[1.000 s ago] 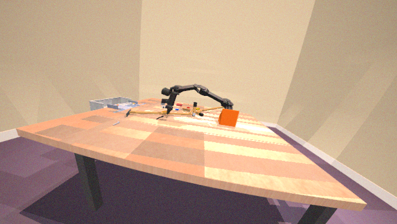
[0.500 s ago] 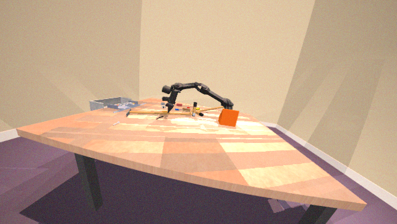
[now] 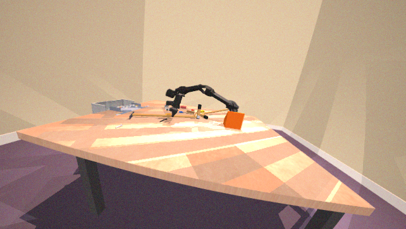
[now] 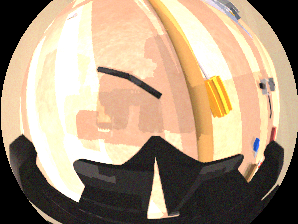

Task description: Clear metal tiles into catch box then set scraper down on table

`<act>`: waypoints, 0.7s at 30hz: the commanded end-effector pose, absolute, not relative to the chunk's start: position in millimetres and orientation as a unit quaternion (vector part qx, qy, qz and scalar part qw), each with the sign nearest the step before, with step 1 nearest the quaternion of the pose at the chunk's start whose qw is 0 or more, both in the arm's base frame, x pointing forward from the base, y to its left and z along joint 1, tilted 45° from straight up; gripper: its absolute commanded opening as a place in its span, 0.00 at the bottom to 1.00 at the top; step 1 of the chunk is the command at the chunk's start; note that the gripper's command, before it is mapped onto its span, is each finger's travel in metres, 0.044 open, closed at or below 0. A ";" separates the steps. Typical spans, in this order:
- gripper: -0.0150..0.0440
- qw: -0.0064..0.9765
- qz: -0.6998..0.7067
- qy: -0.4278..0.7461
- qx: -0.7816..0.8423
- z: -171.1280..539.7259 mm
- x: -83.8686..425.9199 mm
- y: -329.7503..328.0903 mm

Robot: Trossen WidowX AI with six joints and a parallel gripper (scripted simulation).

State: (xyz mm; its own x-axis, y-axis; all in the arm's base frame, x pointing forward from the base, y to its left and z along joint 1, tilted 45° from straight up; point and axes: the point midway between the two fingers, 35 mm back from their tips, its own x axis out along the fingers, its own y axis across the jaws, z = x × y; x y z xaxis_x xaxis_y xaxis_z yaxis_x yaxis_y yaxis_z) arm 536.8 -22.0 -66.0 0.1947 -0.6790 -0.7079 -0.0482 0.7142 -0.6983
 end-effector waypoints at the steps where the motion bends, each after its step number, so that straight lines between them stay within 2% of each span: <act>1: 0.25 0.706 -0.225 0.597 -0.307 -74.9 534.3 -33.9; 21: 0.25 0.707 -0.226 0.595 -0.307 -68.8 539.8 -45.6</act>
State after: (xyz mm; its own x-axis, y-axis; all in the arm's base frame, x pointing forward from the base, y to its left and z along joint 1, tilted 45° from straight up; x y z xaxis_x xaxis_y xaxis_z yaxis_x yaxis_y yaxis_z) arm 538.1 -40.9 -71.5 0.1897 -0.6832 -0.7051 -0.0482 0.7108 -0.7017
